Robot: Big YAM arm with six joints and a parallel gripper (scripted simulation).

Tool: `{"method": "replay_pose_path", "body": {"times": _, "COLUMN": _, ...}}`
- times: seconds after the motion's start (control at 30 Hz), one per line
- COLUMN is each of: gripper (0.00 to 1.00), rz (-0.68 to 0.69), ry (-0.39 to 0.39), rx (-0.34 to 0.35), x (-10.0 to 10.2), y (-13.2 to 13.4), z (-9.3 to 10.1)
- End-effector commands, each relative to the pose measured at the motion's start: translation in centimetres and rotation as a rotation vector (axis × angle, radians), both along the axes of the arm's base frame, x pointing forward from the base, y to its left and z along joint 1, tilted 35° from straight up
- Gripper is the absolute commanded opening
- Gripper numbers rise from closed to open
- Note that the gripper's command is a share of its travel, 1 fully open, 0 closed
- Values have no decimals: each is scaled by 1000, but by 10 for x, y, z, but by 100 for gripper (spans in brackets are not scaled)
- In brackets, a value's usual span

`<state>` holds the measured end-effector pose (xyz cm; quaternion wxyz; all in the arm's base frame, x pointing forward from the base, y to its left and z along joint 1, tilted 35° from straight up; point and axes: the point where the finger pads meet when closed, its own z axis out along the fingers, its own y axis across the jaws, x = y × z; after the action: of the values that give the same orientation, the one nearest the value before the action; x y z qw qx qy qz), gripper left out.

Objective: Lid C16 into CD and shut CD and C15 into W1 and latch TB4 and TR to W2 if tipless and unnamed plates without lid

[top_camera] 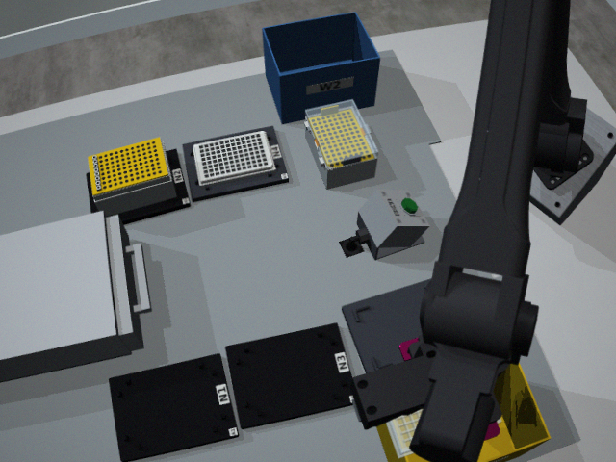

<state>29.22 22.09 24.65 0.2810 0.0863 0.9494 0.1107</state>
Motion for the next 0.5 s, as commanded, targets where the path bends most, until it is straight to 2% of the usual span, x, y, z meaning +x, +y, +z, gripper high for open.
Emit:
{"method": "replay_pose_path", "body": {"times": 0.0, "gripper": 0, "rz": -12, "ry": -25, "rx": 45, "x": -7, "y": 5, "z": 10}}
{"method": "replay_pose_path", "body": {"times": 0.47, "gripper": 0, "rz": -11, "ry": -10, "rx": 33, "x": -31, "y": 26, "z": -10}}
